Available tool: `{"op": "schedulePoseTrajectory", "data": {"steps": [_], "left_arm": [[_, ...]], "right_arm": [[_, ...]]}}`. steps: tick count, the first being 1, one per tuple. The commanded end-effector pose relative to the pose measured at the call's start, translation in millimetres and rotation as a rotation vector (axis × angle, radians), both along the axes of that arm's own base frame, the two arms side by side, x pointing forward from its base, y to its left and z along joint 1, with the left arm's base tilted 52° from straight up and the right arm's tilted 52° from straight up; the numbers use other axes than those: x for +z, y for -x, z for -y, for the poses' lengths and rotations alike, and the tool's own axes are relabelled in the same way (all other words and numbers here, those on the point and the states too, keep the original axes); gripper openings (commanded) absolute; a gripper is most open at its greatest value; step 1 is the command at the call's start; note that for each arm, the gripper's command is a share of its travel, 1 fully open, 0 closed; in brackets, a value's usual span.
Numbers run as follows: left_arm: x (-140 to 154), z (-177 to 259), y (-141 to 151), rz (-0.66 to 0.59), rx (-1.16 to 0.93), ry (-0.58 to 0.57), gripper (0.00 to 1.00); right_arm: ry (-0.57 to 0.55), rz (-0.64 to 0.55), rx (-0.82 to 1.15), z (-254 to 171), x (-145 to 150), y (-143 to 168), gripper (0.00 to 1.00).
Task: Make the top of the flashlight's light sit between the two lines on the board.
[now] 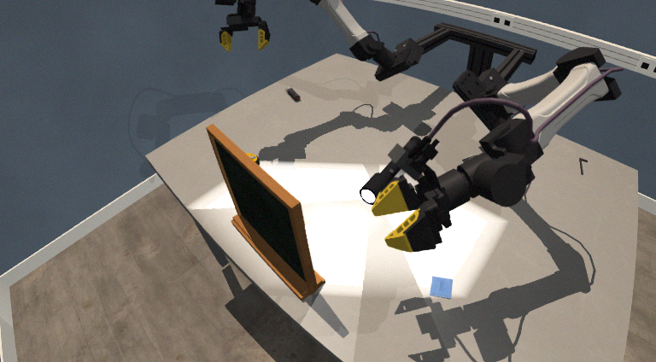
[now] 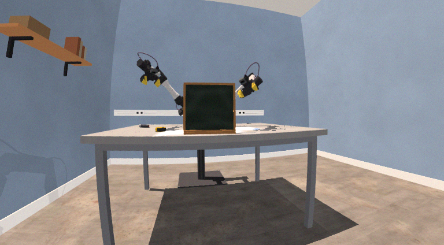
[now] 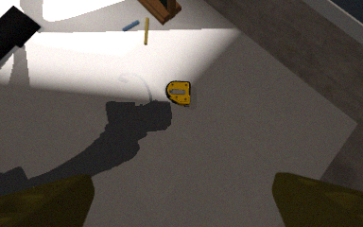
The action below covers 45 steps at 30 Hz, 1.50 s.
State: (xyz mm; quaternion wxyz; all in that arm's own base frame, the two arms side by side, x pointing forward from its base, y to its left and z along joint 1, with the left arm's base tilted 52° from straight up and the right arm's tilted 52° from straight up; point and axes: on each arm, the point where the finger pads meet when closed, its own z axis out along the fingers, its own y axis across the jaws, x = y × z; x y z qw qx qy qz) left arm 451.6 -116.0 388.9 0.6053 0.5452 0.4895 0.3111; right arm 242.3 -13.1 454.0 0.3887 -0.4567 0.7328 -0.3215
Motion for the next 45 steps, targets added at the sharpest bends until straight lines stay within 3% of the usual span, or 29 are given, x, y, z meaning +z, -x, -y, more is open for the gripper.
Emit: {"op": "schedulePoseTrajectory", "data": {"steps": [1, 6, 13, 16, 20, 30, 33, 37, 45], "left_arm": [[-36, 15, -4, -0.107, -0.012, 0.02, 0.95], [-55, 24, -8, -0.207, 0.026, 0.134, 0.95], [-101, 41, -7, -0.366, 0.078, 0.248, 0.95], [-95, 41, -10, -0.358, 0.087, 0.274, 0.95], [-137, 54, -3, -0.48, 0.12, 0.311, 0.95], [-203, 75, 12, -0.683, 0.247, 0.425, 0.95], [-198, 76, 9, -0.675, 0.255, 0.452, 0.95], [-239, 82, 25, -0.777, 0.325, 0.465, 0.95], [-289, 92, 49, -0.894, 0.473, 0.527, 0.95]], "right_arm": [[-0.028, 0.007, -0.005, -2, -1, -9, 1.0], [-0.093, 0.104, -0.023, -3, 14, -3, 1.0], [-0.167, 0.148, -0.045, -6, 15, -16, 1.0], [-0.176, 0.152, -0.05, -6, 14, -18, 1.0], [-0.213, 0.173, -0.058, -7, 14, -25, 1.0], [-0.321, 0.235, -0.094, -7, 14, -41, 1.0], [-0.332, 0.237, -0.087, -10, 13, -44, 1.0], [-0.371, 0.259, -0.111, -7, 12, -50, 1.0], [-0.466, 0.307, -0.12, -11, 11, -62, 1.0]]}}
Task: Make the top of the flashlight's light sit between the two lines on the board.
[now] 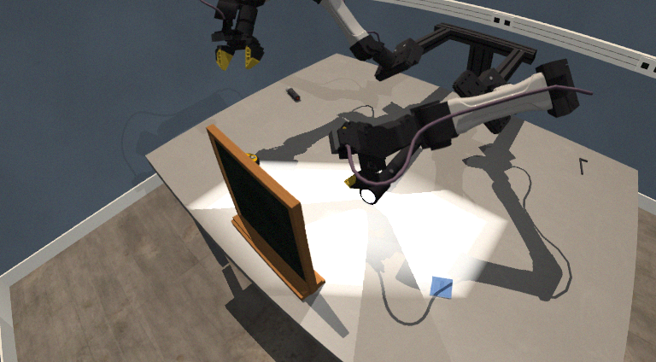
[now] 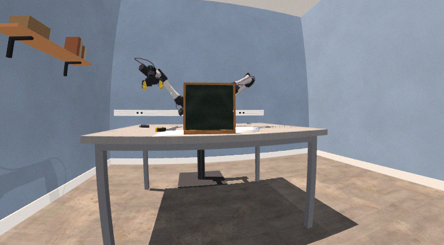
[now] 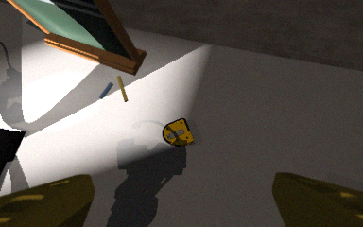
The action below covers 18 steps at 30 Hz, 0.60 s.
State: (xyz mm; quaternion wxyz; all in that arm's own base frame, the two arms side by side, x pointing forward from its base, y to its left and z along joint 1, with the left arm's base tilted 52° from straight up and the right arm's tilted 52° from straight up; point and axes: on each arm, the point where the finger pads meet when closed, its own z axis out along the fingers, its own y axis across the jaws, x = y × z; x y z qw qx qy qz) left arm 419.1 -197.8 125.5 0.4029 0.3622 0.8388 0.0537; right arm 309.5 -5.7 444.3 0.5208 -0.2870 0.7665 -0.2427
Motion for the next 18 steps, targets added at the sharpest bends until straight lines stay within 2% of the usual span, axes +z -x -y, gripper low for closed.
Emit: {"op": "schedulePoseTrajectory", "data": {"steps": [1, 6, 7, 9, 18], "left_arm": [[-32, 10, 20, -0.101, 0.091, 0.021, 0.95], [-41, 16, 24, -0.119, 0.141, 0.047, 0.95], [-57, 11, 35, -0.162, 0.162, 0.026, 0.95], [-70, 11, 44, -0.196, 0.2, 0.019, 0.95], [-118, 7, 83, -0.287, 0.391, -0.006, 0.95]], "right_arm": [[-0.077, 0.114, -0.007, -2, 20, 4, 1.0], [-0.109, 0.132, 0.005, -8, 20, 0, 1.0], [-0.121, 0.133, 0.003, -8, 18, -3, 1.0], [-0.146, 0.145, -0.013, -5, 17, -7, 1.0], [-0.265, 0.21, -0.037, -3, 15, -19, 1.0]]}}
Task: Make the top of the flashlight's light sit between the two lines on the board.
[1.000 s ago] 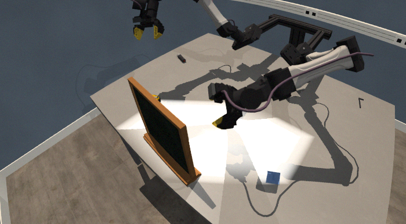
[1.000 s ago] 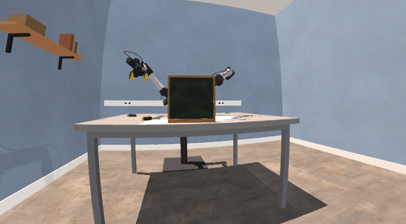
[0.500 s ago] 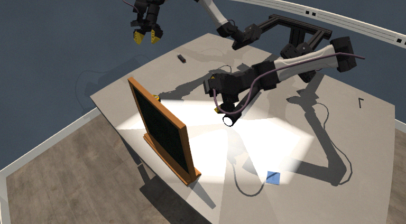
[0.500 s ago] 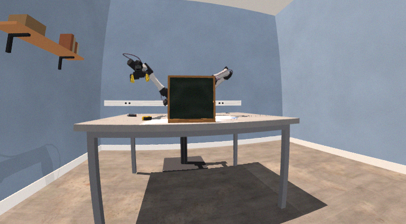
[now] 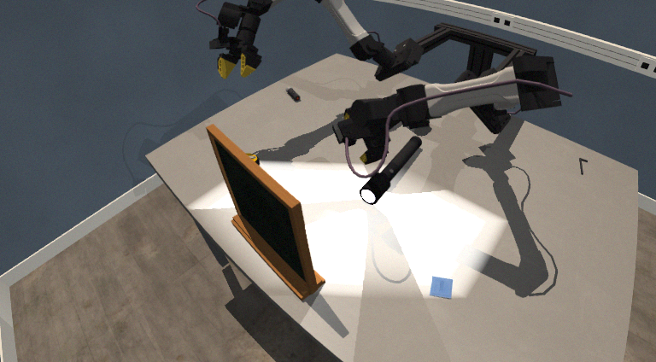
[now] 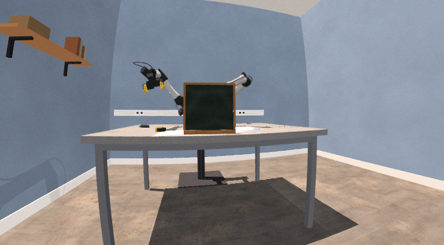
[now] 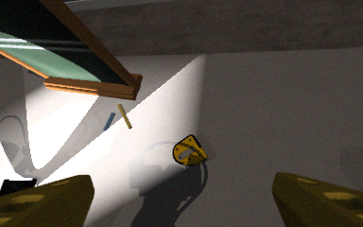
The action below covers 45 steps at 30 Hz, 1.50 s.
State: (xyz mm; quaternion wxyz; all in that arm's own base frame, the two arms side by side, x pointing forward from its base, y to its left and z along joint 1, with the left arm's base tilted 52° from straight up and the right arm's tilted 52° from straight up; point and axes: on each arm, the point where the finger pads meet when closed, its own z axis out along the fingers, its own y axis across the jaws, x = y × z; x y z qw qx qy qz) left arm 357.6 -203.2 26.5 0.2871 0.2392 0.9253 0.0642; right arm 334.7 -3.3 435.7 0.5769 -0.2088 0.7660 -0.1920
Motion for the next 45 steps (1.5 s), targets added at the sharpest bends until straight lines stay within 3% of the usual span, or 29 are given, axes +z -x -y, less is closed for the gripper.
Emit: {"op": "schedulePoseTrajectory", "data": {"steps": [1, 5, 8, 20, 32, 34, 35, 38, 43, 45], "left_arm": [[-24, 0, 26, -0.053, 0.118, -0.024, 0.95], [-25, 6, 25, -0.039, 0.16, -0.004, 0.95], [-51, -10, 53, -0.088, 0.226, -0.067, 0.95], [-87, -36, 101, -0.056, 0.451, -0.167, 0.95], [-107, -79, 152, 0.137, 0.649, -0.274, 0.95], [-107, -104, 167, 0.194, 0.674, -0.332, 0.95], [-106, -102, 166, 0.239, 0.696, -0.303, 0.95], [-105, -94, 161, 0.267, 0.71, -0.262, 0.95], [-109, -97, 167, 0.261, 0.683, -0.293, 0.95], [-113, -102, 174, 0.205, 0.665, -0.337, 0.95]], "right_arm": [[-0.085, 0.123, -0.005, -1, 23, 5, 1.0], [-0.109, 0.137, 0.014, -8, 23, 3, 1.0], [-0.154, 0.152, 0.01, -9, 19, -3, 1.0], [-0.316, 0.235, -0.009, -4, 13, -15, 1.0], [-0.522, 0.323, 0.0, -5, -2, -27, 1.0], [-0.569, 0.34, -0.001, -3, -6, -29, 1.0], [-0.596, 0.361, 0.012, -6, -3, -29, 1.0], [-0.612, 0.37, 0.023, -9, -2, -28, 1.0], [-0.599, 0.346, -0.005, -3, -15, -35, 1.0], [-0.559, 0.27, -0.023, -5, -40, -48, 1.0]]}}
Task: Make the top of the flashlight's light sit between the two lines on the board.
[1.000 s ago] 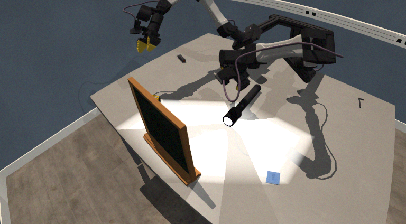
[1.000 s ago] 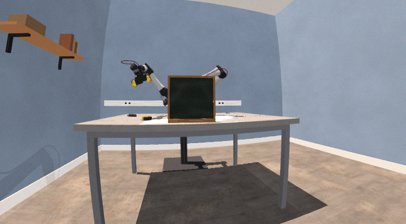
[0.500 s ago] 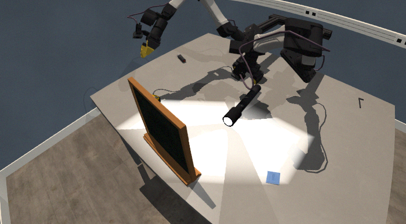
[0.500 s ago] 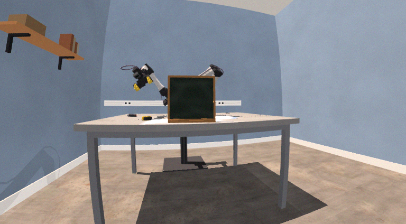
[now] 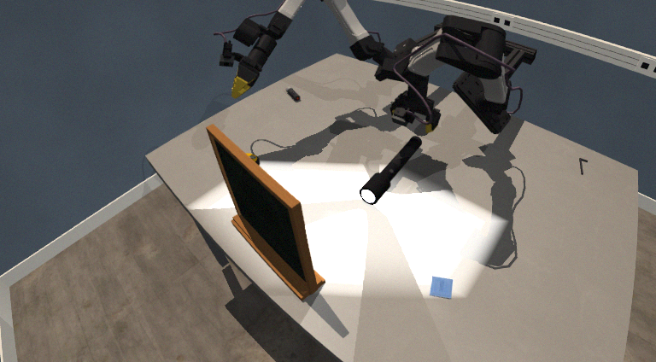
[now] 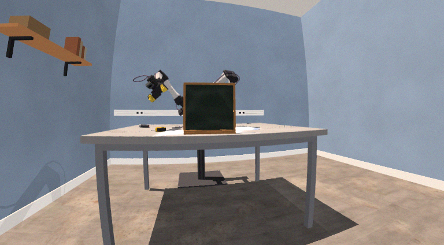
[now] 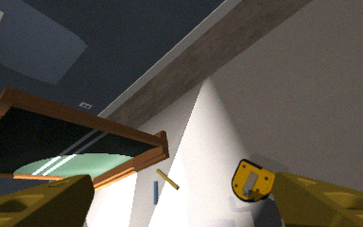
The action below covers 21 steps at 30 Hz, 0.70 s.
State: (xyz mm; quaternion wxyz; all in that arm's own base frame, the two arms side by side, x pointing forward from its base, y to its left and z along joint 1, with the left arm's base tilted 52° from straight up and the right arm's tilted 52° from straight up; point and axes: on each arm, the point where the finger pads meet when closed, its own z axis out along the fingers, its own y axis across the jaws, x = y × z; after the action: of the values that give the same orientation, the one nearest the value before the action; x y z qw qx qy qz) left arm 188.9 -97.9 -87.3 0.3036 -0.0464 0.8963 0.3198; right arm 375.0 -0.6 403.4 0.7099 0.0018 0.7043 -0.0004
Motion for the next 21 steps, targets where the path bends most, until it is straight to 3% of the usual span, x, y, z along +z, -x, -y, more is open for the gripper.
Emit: {"op": "schedulePoseTrajectory", "data": {"steps": [1, 4, 21], "left_arm": [[1, 5, 6, -0.012, -0.012, -0.016, 0.95], [-2, -16, 1, -0.011, 0.018, -0.044, 0.95], [-15, -23, -13, 0.004, 0.013, -0.018, 0.95]], "right_arm": [[0.019, 0.012, 0.002, -2, 2, -5, 1.0], [0.019, 0.03, 0.007, -3, 9, 0, 1.0], [0.019, 0.03, 0.007, -3, 9, 0, 1.0]]}}
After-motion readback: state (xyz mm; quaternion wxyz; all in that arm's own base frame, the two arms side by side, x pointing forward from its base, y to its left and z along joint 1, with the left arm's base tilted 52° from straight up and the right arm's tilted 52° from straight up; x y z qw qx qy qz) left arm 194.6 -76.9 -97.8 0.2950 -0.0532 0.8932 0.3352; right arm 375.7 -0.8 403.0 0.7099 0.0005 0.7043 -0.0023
